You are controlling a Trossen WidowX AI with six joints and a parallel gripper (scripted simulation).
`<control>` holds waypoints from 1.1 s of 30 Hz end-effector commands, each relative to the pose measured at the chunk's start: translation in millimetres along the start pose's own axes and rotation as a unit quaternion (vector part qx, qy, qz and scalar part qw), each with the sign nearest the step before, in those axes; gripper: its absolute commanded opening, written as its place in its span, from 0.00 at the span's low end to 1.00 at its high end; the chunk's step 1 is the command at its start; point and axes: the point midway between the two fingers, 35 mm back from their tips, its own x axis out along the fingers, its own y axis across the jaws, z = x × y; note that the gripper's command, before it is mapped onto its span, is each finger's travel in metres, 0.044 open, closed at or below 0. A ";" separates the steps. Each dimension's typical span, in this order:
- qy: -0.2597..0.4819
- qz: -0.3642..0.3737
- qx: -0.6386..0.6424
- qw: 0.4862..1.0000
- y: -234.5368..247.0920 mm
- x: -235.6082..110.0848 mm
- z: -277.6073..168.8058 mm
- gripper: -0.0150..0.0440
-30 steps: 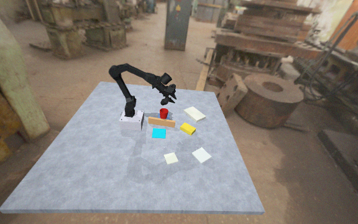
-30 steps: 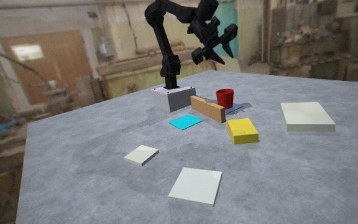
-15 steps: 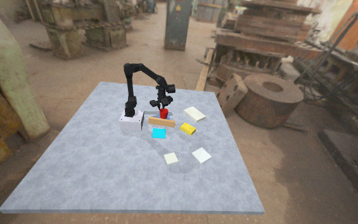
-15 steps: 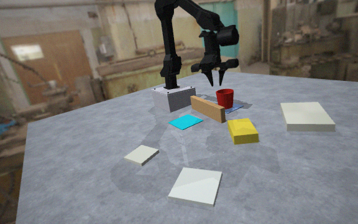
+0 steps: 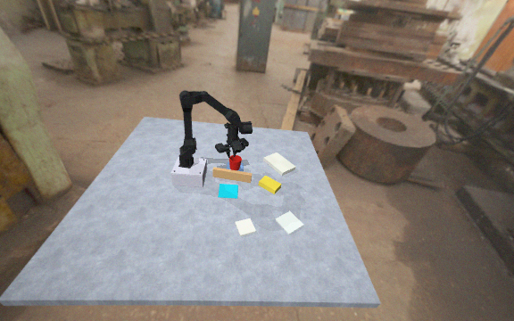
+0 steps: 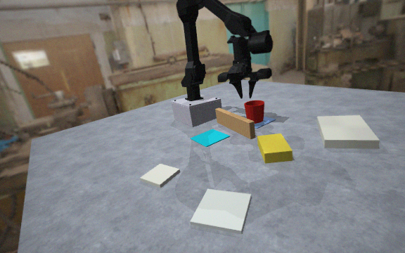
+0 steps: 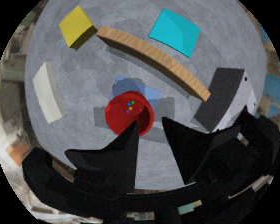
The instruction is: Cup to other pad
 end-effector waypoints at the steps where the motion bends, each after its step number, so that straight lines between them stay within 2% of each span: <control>1: 0.004 -0.005 0.003 1.000 -1.2 9.6 -1.0 0.50; 33: 0.004 -0.006 0.003 1.000 -3.6 60.9 -2.5 0.50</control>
